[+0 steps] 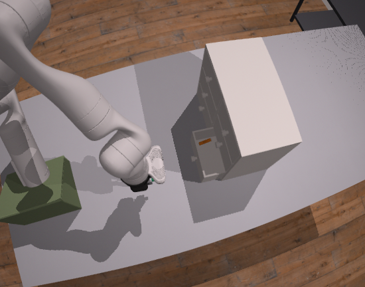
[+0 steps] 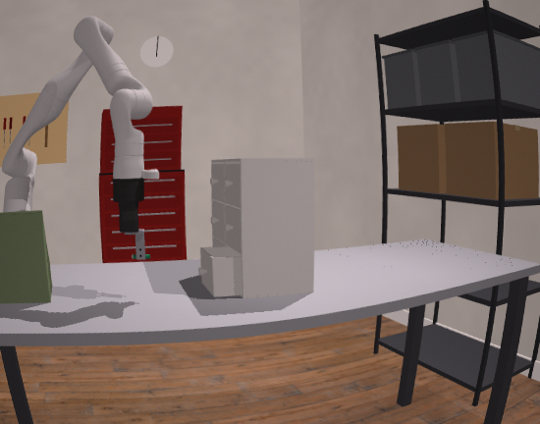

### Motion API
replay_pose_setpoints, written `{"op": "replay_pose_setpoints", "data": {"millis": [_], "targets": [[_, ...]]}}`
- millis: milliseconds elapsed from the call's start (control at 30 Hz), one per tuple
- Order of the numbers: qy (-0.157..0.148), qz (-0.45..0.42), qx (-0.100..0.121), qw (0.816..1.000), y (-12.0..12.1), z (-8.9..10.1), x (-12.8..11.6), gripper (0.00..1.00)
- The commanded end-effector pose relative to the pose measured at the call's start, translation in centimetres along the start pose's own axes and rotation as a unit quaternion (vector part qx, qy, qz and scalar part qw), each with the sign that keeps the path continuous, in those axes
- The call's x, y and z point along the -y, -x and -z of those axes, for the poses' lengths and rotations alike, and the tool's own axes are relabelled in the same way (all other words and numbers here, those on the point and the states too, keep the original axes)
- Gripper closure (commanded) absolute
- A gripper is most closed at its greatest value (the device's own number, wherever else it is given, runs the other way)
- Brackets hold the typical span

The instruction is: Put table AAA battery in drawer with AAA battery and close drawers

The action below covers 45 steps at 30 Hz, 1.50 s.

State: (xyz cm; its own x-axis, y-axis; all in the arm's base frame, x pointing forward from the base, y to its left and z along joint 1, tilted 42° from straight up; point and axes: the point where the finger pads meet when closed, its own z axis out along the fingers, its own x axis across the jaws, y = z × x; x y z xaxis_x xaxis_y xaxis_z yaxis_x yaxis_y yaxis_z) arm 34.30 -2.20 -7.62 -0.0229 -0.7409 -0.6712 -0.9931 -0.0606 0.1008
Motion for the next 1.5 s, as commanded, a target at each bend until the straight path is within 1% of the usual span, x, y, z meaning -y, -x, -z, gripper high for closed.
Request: {"op": "replay_pose_setpoints", "data": {"millis": [0, 833, 1467], "targets": [[-0.005, 0.001, -0.004, 1.000, -0.17, 0.63, 0.28, 0.76], [-0.005, -0.003, -0.004, 1.000, -0.16, 0.63, 0.30, 0.76], [-0.005, -0.028, -0.004, 1.000, -0.12, 0.63, 0.38, 0.76]]}}
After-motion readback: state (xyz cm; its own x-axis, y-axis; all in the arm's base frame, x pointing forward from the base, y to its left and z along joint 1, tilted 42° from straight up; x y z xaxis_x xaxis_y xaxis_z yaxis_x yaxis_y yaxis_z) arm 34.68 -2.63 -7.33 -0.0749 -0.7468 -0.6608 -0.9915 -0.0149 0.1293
